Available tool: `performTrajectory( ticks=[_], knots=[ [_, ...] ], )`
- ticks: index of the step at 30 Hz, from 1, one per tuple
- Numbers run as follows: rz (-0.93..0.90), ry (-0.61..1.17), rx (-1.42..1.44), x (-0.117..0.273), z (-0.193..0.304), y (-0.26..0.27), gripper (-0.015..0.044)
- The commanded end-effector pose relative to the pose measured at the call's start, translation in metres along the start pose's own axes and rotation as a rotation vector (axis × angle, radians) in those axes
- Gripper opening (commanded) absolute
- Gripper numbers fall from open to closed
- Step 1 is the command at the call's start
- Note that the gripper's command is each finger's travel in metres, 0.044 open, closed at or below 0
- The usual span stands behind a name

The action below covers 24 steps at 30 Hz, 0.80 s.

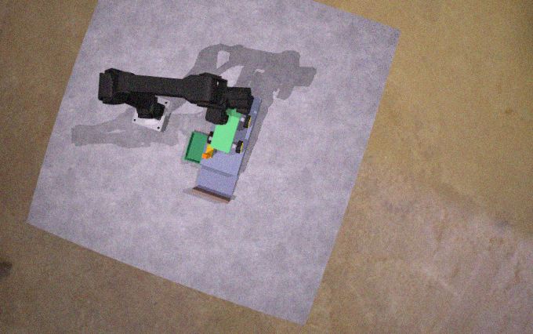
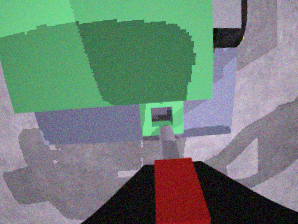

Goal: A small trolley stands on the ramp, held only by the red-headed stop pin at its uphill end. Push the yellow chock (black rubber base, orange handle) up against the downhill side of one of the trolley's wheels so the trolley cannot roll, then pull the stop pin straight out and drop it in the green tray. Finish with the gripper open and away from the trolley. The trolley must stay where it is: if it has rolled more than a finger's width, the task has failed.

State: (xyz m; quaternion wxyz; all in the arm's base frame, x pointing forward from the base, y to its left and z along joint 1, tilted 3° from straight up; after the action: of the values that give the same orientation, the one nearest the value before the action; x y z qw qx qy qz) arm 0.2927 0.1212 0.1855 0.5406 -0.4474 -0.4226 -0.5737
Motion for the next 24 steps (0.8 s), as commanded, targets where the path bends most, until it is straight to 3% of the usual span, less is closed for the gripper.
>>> performTrajectory(
  ticks=[1,24],
  knots=[
    [-0.006,0.008,0.007,0.004,0.003,0.001,0.0],
    [-0.006,0.01,0.007,0.004,0.025,-0.002,0.0]
  ],
)
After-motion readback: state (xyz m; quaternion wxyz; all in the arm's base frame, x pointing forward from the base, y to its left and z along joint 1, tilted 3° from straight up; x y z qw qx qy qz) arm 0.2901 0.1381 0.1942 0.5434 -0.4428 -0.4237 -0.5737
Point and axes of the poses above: the point midway between the two fingers, 35 mm back from their tips, its own x axis back along the fingers, its own y axis across the jaws, z = x × y, the point moved 2 cm from there along x, back along the fingers, and after that the axes turned 6 degrees about -x, right-handed, at the moved point
